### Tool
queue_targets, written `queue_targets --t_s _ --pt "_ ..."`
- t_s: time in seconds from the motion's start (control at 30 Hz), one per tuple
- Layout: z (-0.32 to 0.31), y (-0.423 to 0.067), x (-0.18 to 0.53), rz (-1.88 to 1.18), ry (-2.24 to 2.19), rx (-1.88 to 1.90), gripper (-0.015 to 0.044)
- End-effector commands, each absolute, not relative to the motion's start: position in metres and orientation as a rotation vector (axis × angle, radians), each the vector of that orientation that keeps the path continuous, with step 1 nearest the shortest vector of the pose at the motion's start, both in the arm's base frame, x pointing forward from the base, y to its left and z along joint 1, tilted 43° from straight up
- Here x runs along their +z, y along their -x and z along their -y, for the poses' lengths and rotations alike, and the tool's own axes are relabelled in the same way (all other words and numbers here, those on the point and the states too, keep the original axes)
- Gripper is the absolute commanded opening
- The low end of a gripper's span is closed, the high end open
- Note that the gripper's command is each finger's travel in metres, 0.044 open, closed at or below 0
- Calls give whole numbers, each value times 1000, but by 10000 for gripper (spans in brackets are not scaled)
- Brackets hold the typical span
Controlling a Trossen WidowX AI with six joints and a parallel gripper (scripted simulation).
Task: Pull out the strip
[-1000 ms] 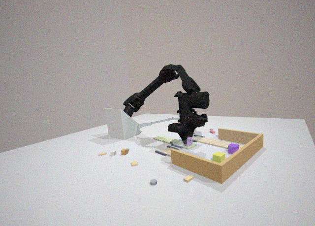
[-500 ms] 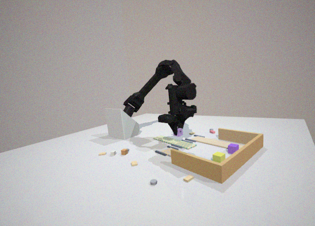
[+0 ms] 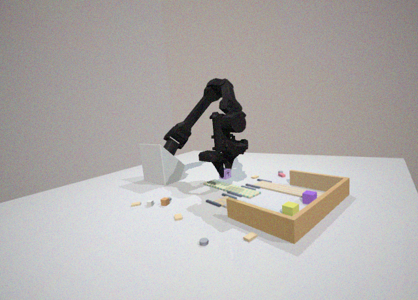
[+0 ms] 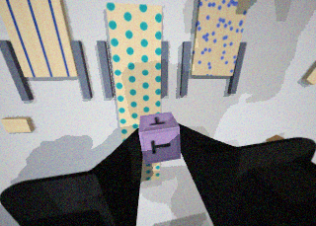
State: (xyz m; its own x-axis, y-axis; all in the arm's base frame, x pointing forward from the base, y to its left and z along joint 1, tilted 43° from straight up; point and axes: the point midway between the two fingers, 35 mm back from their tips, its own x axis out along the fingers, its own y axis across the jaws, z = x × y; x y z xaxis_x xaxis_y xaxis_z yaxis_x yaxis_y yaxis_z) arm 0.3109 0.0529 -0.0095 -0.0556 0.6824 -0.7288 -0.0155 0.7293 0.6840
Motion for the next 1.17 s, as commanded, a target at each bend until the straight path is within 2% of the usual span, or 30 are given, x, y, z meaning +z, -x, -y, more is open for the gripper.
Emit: queue_targets --t_s 0.0,0.27,1.13 --pt "-51 -300 -9 -1528 -556 619 0" --pt "-26 -302 18 -1529 -554 618 0" --pt "-26 -302 18 -1529 -554 618 0"
